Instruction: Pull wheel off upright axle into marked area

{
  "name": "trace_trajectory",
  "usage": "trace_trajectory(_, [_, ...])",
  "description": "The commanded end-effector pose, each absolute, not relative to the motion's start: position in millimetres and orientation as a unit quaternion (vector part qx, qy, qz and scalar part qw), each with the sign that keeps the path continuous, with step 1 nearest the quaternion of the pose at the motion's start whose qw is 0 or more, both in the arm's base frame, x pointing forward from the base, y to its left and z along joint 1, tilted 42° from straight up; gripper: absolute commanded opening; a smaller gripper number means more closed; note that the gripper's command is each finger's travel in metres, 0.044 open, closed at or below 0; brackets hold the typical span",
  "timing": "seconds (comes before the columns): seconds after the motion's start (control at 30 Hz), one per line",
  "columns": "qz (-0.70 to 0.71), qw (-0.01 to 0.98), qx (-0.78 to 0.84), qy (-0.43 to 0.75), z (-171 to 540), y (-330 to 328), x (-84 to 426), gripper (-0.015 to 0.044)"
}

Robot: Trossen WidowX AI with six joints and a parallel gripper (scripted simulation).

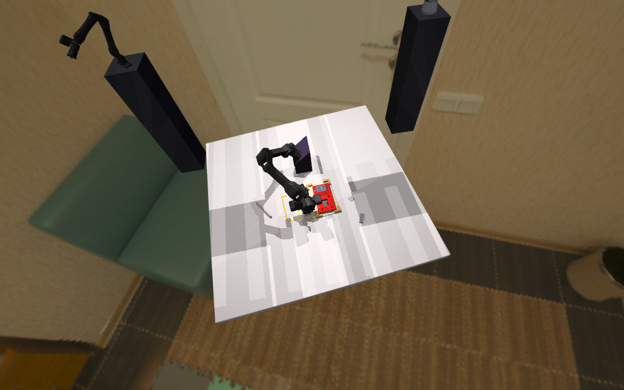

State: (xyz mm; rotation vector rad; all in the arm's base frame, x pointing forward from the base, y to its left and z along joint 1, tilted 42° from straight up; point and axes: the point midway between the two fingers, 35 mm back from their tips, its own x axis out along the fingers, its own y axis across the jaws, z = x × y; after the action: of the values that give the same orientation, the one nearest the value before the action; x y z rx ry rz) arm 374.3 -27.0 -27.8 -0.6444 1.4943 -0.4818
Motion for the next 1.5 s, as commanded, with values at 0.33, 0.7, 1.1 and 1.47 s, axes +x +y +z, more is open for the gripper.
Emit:
trace_trajectory(0.33, [-0.213, 0.661, -0.285, 0.661, -24.6, -24.2, 374.5, 0.0])
trace_trajectory(0.7, [-0.213, 0.661, -0.285, 0.66, -22.0, -21.7, 374.5, 0.0])
trace_trajectory(1.1, [-0.213, 0.661, -0.285, 0.66, -19.1, -19.1, 374.4, 0.0])
trace_trajectory(1.47, [-0.213, 0.661, -0.286, 0.66, -16.4, -16.6, 374.3, 0.0])
